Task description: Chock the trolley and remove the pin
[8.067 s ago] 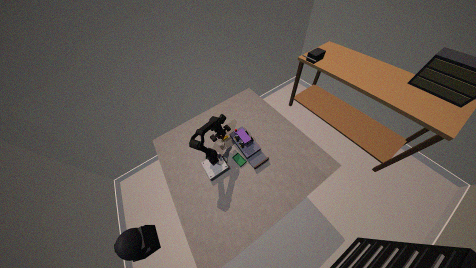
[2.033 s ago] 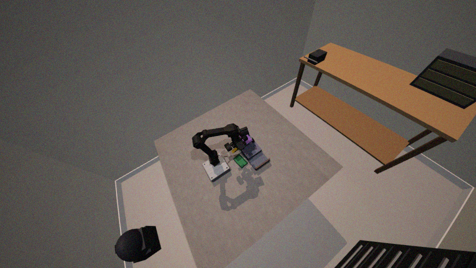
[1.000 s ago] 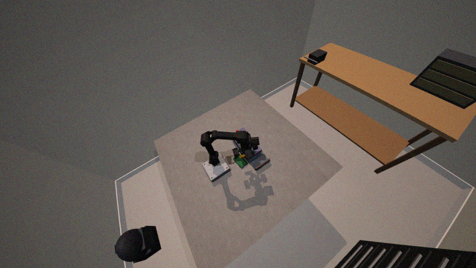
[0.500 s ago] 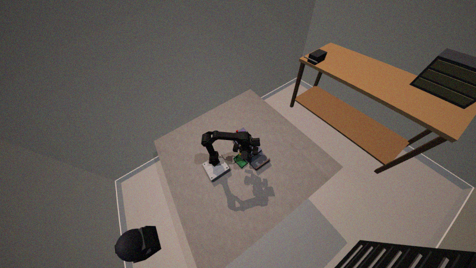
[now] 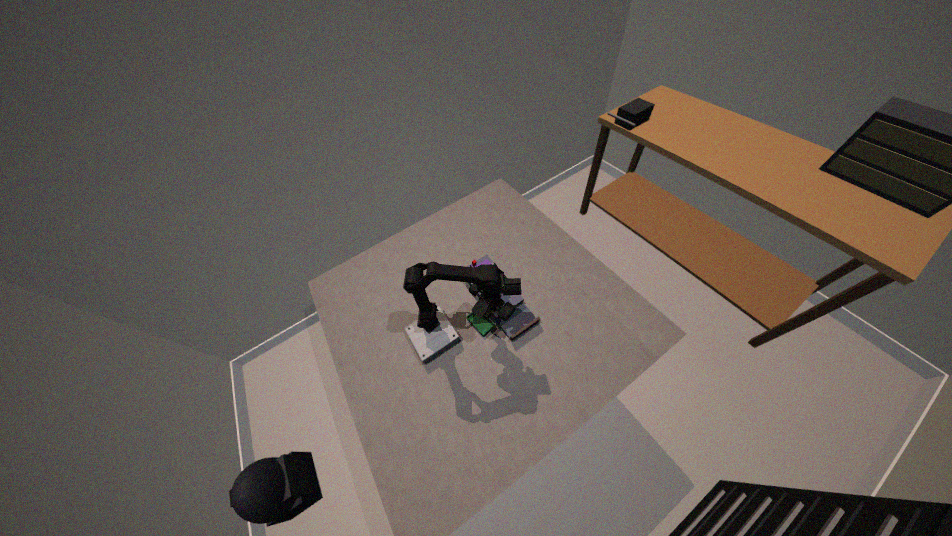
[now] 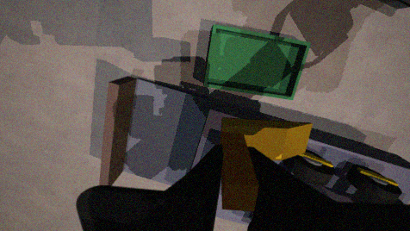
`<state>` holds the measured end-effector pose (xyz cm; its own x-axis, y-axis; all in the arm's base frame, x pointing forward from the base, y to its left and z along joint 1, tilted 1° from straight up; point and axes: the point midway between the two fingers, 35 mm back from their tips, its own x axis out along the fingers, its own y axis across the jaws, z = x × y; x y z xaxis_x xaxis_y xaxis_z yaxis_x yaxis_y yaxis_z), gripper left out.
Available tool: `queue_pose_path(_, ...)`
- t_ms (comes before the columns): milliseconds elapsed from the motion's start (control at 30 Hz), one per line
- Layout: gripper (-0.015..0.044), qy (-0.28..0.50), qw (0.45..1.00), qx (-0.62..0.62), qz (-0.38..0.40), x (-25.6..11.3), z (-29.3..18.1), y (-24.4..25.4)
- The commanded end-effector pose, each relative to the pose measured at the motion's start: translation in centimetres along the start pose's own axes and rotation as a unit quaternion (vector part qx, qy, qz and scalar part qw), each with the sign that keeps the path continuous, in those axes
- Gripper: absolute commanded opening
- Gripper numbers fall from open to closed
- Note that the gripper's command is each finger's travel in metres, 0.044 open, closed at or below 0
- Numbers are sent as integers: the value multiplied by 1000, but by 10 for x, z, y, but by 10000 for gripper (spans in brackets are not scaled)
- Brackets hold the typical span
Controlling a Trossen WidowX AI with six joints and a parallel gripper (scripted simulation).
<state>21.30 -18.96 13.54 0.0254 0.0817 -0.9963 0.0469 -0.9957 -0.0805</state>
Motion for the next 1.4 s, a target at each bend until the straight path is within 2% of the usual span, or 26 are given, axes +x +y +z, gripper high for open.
queue_pose_path(0,0,2,997,73,-7,0,0,0)
queue_pose_path(133,0,3,993,118,-10,0,0,0)
queue_pose_path(800,0,4,993,118,-10,6,-28,10)
queue_pose_path(1367,0,4,993,118,-10,47,-29,11)
